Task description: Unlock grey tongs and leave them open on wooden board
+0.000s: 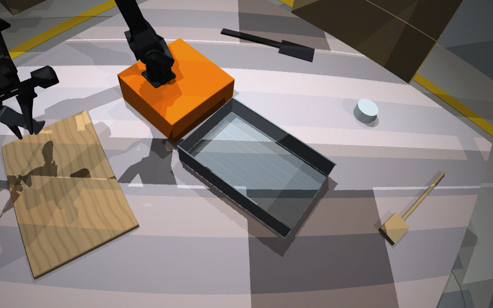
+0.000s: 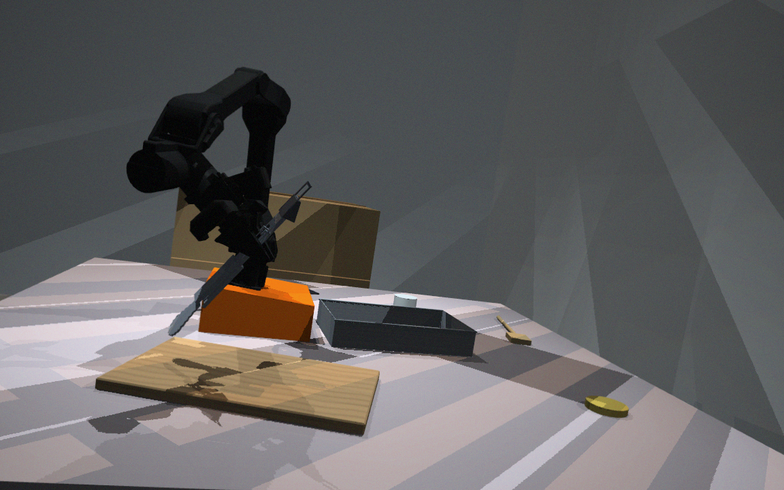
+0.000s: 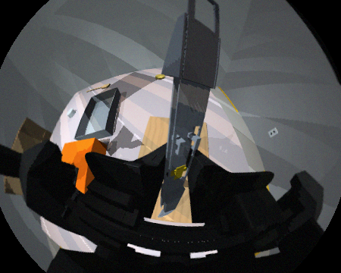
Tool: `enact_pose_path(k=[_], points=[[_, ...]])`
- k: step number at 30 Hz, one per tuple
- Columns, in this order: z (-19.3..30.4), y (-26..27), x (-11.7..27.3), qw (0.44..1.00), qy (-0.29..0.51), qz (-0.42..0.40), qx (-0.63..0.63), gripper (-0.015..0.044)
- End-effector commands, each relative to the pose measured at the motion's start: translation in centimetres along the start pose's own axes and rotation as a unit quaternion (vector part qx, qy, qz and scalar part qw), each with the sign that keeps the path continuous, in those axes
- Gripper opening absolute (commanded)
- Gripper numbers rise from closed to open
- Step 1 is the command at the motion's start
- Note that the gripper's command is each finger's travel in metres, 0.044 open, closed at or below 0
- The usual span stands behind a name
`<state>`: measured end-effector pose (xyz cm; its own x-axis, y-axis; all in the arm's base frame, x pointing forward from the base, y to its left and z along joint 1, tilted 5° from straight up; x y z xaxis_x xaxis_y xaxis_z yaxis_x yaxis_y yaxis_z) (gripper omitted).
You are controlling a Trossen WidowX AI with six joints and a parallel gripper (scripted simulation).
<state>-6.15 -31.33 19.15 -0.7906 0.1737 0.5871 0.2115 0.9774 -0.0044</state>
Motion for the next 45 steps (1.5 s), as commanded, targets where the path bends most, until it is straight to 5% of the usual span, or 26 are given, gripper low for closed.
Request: enact_pose_path(k=[1,17,30,45], points=[[0.0,0.0,0.0,1.000,-0.004,0.001,0.002,-0.0150],[-0.3,-0.1,-0.3,1.000,0.012,-0.006,0.001,-0.0150],[-4.0,-0.3,-3.8,0.974,0.223,-0.048,-0.010,-0.0150],[-8.2,0.0,-6.5,0.910,0.414,0.003,0.003,-0.0150]])
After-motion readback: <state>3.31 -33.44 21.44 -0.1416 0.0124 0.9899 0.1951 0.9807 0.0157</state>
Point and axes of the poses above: the point midway between the two fingers, 35 mm back from their tips, its own x axis back along the fingers, its own y axis across the jaws, z = x × y, the point moved 10 cm from there along x, back along the fingers
